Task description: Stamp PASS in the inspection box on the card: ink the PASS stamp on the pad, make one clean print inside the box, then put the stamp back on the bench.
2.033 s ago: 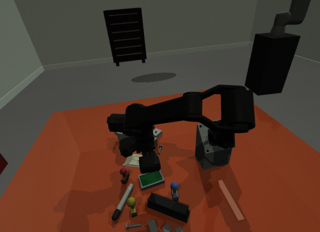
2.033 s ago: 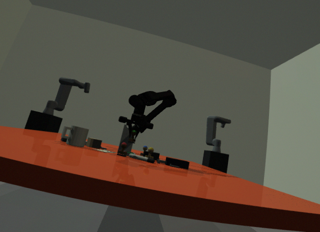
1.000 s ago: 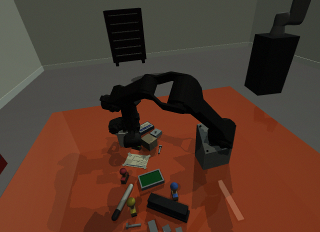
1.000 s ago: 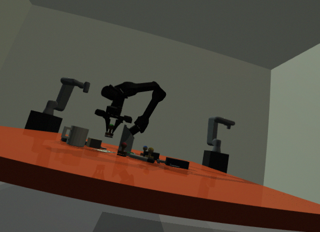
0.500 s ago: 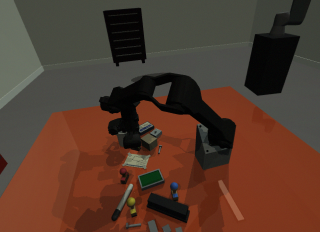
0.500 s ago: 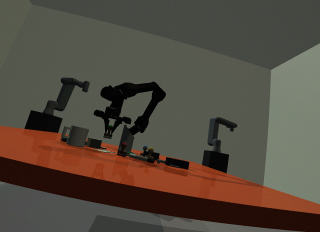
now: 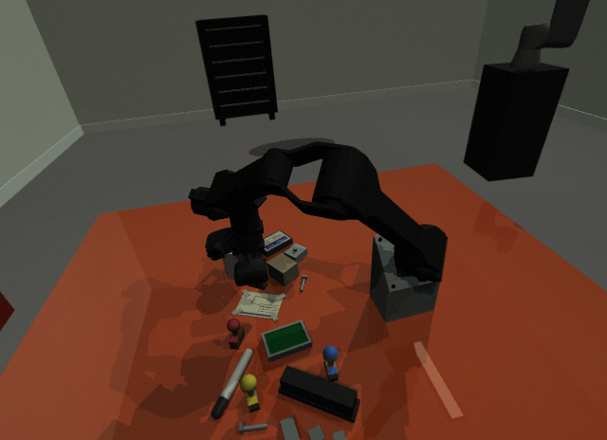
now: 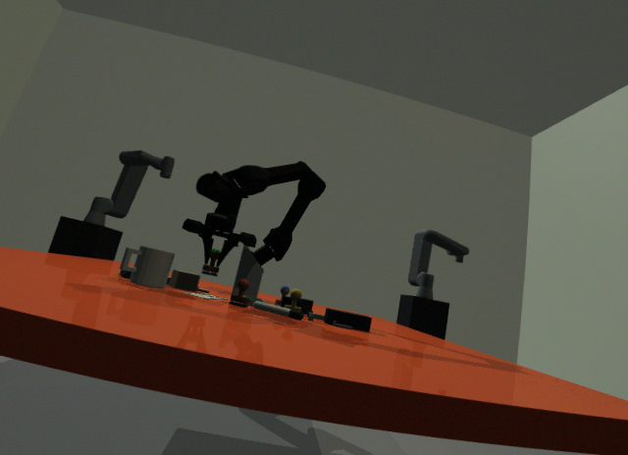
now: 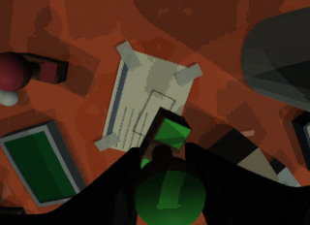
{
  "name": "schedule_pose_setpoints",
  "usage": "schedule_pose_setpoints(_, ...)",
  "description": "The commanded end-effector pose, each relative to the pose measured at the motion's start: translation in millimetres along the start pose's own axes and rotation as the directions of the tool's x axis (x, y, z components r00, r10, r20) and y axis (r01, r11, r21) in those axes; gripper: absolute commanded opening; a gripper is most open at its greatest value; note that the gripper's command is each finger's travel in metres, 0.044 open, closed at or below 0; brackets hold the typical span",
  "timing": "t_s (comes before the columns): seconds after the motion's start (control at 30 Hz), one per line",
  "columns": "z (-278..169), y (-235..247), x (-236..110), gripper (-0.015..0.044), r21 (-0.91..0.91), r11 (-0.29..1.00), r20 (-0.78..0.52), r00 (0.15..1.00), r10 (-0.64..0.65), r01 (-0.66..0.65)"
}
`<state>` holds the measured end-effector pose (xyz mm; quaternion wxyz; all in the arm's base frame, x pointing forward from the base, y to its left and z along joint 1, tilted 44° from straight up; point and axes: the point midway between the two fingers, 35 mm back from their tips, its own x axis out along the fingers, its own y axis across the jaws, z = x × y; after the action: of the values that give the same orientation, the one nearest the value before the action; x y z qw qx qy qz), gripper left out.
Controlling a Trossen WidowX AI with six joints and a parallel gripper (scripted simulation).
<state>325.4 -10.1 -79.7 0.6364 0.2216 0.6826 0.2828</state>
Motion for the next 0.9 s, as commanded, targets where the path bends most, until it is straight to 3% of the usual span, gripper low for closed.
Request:
schedule_pose_setpoints(0.0,-1.2,0.0,4.2,0.0,0.007,1.0,-0.002,1.0,0.005,-0.005)
schedule_pose_setpoints(0.87,-1.1,0.4,21.6,0.0,0.007,1.0,0.001,1.0,0.005,-0.005)
